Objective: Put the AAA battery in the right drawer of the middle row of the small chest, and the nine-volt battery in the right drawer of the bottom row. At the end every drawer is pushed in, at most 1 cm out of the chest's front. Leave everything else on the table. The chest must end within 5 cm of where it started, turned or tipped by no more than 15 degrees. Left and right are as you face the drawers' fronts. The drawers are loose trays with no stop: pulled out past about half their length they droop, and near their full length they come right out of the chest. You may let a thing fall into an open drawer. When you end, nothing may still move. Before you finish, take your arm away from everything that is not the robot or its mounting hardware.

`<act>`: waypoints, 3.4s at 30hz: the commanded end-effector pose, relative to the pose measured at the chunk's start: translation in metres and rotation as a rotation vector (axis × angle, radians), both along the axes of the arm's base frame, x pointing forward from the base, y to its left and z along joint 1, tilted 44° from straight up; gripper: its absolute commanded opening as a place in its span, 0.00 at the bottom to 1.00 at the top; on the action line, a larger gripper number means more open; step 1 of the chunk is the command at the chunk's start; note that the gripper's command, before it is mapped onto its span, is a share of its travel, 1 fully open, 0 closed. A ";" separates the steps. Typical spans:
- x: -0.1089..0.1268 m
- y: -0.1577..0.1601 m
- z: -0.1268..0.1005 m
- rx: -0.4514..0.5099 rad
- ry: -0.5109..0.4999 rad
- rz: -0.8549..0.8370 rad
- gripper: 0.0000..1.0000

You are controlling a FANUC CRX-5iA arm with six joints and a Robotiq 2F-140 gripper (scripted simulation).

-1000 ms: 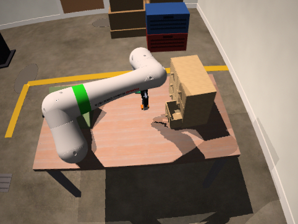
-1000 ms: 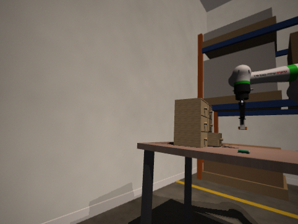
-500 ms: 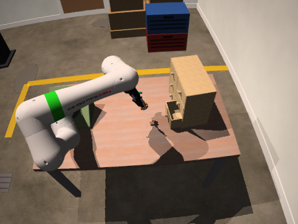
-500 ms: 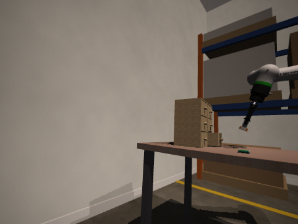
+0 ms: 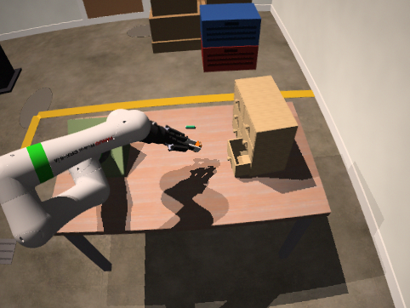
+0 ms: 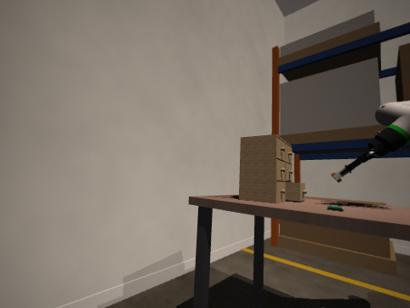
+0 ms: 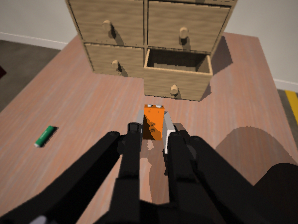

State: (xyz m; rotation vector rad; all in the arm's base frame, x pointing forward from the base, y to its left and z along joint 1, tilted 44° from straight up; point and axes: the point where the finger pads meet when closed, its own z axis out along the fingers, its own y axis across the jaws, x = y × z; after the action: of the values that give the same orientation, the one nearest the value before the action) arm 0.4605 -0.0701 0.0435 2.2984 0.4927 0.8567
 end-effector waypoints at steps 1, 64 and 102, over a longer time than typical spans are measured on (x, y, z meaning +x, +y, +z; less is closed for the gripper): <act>0.006 -0.005 0.004 0.011 -0.237 0.148 0.14; 0.147 -0.011 -0.014 0.014 -0.302 0.189 0.14; 0.179 -0.012 -0.018 0.014 -0.302 0.189 0.14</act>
State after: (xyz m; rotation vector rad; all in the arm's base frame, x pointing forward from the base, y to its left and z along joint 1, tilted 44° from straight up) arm 0.6393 -0.0824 0.0257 2.1067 0.5737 1.2781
